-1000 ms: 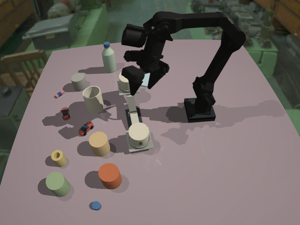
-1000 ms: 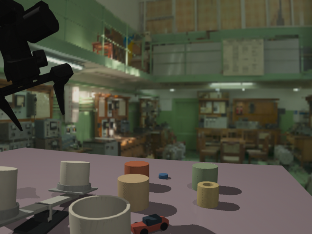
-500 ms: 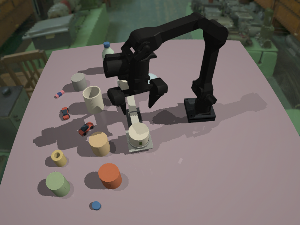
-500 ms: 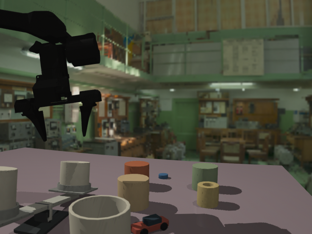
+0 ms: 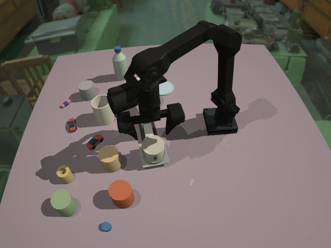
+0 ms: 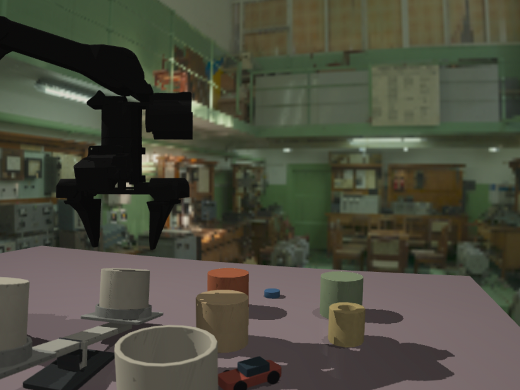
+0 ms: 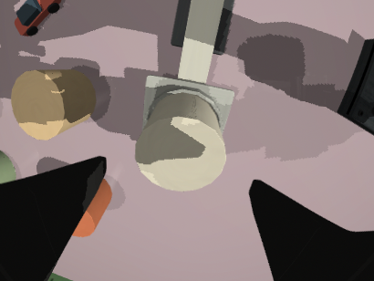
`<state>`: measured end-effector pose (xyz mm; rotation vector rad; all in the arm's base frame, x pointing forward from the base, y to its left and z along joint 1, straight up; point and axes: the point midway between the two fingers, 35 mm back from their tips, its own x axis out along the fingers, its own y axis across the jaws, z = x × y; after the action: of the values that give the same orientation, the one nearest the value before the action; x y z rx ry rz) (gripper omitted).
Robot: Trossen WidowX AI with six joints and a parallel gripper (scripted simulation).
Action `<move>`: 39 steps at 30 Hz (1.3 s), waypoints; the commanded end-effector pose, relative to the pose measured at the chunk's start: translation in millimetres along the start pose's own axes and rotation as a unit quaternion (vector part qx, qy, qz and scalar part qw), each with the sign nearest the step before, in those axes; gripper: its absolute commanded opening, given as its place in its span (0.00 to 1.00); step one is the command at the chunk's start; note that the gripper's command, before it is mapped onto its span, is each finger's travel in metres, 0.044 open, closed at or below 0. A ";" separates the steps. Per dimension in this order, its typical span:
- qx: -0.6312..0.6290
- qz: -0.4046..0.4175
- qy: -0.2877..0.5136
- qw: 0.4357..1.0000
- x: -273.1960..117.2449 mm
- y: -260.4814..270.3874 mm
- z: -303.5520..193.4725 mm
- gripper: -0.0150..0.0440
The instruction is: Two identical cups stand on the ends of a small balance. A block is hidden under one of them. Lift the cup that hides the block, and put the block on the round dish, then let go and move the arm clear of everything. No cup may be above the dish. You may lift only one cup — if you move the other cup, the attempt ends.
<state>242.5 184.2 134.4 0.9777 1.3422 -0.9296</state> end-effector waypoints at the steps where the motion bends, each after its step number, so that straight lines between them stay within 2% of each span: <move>1: 0.004 -0.003 -0.004 1.000 9.2 0.6 -0.6 1.00; 39: 0.004 -0.003 -0.004 1.000 67.7 0.8 -0.3 1.00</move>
<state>245.4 187.5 75.6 0.9836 1.3385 -0.9308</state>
